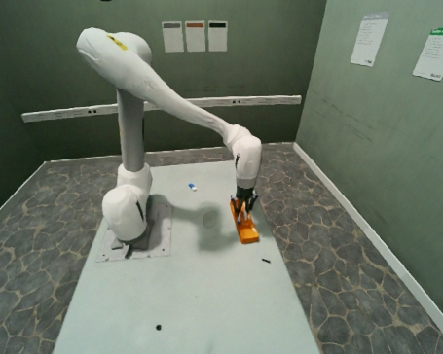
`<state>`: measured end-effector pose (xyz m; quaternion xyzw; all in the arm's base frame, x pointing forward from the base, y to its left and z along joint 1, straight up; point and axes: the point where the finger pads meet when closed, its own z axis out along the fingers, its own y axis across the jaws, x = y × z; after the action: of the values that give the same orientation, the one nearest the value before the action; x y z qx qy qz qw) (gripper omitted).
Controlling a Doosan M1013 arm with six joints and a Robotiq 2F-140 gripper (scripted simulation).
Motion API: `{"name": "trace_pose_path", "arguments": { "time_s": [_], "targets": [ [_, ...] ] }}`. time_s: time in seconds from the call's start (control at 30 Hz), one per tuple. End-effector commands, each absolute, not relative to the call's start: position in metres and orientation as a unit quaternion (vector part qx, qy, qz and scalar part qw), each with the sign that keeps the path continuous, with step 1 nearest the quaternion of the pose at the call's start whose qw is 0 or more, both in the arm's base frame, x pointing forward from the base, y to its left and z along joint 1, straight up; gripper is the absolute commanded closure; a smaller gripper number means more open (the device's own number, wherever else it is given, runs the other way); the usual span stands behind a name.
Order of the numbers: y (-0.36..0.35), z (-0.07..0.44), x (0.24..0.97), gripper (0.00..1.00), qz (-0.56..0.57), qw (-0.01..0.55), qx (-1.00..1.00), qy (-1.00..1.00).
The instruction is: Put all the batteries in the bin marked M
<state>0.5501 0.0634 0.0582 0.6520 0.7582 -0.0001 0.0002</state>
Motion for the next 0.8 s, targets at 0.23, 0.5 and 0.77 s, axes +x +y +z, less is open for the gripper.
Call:
{"name": "trace_pose_path", "arguments": {
  "time_s": [0.23,0.5,0.77],
  "targets": [
    [0.063,0.064,0.551,0.74,0.000,0.000,0.652,0.758],
    [0.063,0.073,0.551,0.74,0.000,0.000,0.652,0.758],
    [0.063,0.083,0.551,0.74,0.000,0.000,0.652,0.758]
  ]
}}
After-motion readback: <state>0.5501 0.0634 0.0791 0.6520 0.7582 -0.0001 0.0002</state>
